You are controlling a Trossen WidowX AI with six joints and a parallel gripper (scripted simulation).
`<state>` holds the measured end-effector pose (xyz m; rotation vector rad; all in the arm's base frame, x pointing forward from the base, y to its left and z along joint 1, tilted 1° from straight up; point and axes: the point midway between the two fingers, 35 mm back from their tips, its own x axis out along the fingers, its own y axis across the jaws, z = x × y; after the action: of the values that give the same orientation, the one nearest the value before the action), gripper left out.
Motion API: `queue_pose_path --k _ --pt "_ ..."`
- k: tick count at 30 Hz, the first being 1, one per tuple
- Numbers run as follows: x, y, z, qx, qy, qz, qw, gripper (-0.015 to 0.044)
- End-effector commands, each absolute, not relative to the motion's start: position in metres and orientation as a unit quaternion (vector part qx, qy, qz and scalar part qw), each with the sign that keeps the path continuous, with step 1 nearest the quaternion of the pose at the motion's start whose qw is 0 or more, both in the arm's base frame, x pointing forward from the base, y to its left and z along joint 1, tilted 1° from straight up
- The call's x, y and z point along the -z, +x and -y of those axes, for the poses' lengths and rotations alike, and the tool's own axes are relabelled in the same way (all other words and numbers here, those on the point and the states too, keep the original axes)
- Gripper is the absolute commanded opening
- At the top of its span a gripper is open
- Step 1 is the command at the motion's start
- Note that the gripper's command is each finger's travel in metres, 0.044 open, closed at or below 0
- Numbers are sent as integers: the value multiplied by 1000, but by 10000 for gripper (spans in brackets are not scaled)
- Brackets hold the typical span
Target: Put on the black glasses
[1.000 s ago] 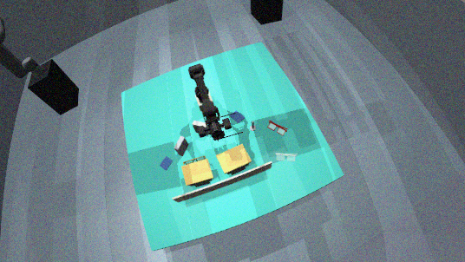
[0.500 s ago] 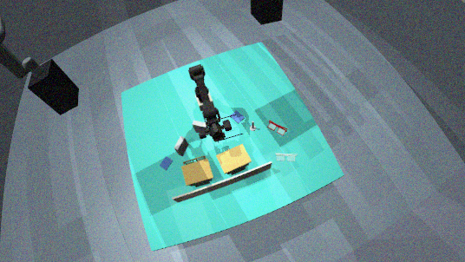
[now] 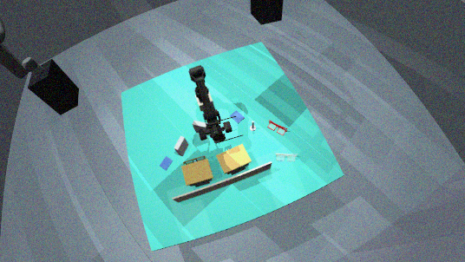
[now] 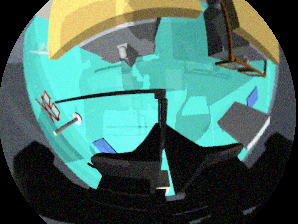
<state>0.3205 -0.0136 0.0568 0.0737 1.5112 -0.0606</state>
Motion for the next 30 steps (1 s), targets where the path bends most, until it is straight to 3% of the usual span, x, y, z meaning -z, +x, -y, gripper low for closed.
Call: queue_pose_path --k 1,30 --pt "-47 318 13 27 36 -692 721 0" --pt "-15 318 12 27 36 -692 721 0"
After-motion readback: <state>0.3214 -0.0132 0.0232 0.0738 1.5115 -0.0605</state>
